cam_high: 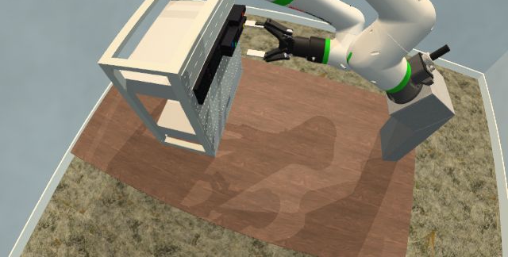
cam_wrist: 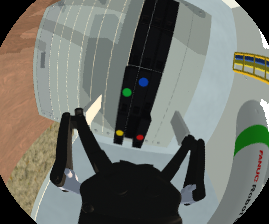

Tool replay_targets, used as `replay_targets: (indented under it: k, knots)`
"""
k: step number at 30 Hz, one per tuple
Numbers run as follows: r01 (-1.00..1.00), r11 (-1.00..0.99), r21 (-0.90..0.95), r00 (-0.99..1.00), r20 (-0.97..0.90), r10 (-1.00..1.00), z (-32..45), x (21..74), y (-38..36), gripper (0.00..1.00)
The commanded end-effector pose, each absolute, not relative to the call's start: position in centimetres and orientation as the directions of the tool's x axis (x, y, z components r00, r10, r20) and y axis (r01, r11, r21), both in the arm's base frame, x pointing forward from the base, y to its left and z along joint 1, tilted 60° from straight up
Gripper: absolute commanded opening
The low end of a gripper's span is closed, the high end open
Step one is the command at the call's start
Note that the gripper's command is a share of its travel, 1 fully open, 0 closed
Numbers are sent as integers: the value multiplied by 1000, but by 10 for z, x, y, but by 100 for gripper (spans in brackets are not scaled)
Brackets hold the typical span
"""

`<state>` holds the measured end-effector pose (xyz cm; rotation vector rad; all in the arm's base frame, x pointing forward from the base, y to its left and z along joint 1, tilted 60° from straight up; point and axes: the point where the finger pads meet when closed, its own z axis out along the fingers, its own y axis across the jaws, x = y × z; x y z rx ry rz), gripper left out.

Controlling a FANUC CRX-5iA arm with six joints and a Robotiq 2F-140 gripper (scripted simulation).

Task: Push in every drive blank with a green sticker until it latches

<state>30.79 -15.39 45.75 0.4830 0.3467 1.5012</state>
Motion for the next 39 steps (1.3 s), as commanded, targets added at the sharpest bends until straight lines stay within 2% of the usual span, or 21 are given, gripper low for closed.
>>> replay_targets:
  k: [1,39]
  knots:
    - [-862,4,507,50,76,996,457,308,-154,100]
    - [-862,4,507,50,76,996,457,306,-166,100]
